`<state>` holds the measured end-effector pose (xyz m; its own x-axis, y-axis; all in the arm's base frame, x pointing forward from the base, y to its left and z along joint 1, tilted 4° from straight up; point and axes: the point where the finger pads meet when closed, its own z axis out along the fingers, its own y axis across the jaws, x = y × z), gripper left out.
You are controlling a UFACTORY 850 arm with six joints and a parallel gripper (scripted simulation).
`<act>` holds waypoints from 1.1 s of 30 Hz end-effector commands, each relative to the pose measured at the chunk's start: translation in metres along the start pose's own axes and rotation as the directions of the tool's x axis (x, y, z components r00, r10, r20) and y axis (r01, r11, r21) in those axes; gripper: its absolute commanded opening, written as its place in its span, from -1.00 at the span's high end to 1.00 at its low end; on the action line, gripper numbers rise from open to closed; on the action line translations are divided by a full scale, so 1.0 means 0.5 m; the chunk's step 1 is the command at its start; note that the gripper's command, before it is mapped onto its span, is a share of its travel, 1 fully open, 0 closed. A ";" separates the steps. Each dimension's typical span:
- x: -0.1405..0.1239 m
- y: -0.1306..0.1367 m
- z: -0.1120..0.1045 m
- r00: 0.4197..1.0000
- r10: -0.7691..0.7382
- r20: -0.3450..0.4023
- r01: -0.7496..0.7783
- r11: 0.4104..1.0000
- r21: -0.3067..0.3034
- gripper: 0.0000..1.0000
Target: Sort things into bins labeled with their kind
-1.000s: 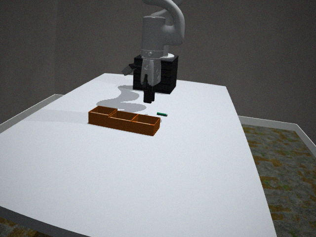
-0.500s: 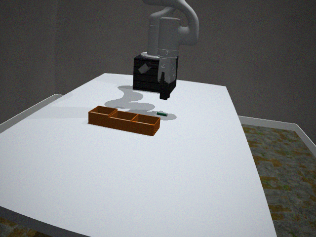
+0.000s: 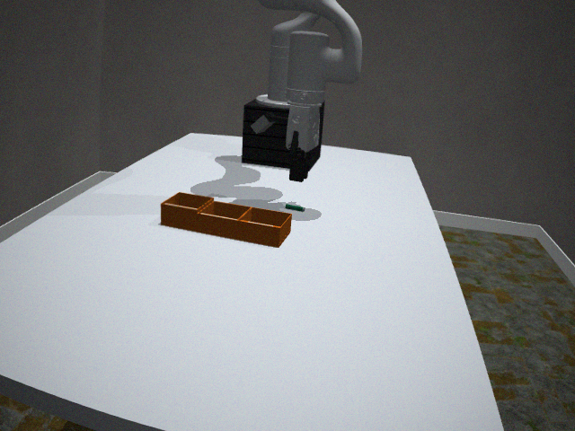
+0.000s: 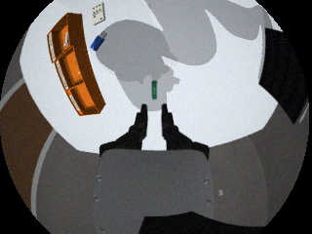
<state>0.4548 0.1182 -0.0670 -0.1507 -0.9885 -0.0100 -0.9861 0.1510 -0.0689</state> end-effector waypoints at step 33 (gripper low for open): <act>0.001 -0.004 0.115 1.000 0.000 -0.002 0.000 1.000 0.001 0.53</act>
<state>0.4590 0.1169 -0.1236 -0.1506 -0.9886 -0.0058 -0.9863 0.1507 -0.0679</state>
